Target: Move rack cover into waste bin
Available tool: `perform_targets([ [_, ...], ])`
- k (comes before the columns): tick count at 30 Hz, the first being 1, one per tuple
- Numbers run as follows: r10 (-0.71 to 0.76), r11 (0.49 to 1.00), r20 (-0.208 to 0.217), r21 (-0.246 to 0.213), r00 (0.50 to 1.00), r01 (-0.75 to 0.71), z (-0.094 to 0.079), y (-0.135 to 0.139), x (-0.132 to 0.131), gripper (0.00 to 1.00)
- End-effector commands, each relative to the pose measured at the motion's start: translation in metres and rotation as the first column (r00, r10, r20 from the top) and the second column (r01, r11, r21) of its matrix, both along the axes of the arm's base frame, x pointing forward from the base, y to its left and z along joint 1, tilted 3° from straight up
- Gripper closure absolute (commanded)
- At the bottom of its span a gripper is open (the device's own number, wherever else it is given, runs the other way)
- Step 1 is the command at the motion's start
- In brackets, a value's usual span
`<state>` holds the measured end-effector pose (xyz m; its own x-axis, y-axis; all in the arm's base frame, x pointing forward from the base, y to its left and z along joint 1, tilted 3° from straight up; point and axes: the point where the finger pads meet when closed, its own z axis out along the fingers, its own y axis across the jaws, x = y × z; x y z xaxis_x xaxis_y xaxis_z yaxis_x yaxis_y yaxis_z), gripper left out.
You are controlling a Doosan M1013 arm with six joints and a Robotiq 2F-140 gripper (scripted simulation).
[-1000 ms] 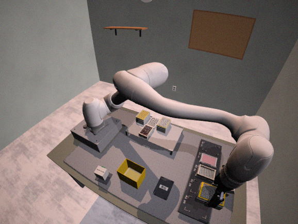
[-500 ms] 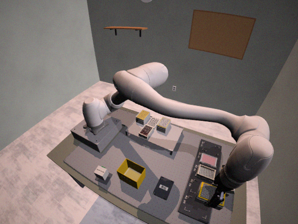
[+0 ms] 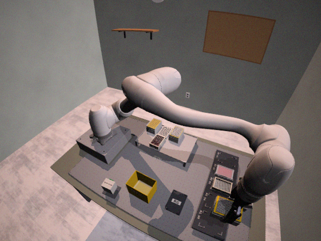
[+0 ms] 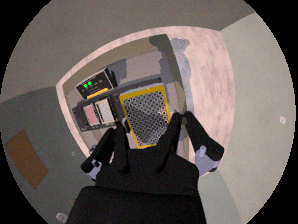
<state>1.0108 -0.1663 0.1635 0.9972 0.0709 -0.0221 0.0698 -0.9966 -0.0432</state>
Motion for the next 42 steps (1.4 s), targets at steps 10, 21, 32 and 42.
perform_targets([
  [10,0.0,1.0,0.0,0.0,1.0,0.0,0.0,0.0,0.0,1.0],
  [21,0.0,1.0,0.0,0.0,1.0,0.0,-0.013,0.001,0.0,1.0],
  [32,0.0,1.0,0.0,0.0,1.0,0.0,-0.028,0.001,-0.001,1.0],
  [42,0.0,1.0,0.0,0.0,1.0,0.0,-0.043,0.002,-0.001,1.0],
])
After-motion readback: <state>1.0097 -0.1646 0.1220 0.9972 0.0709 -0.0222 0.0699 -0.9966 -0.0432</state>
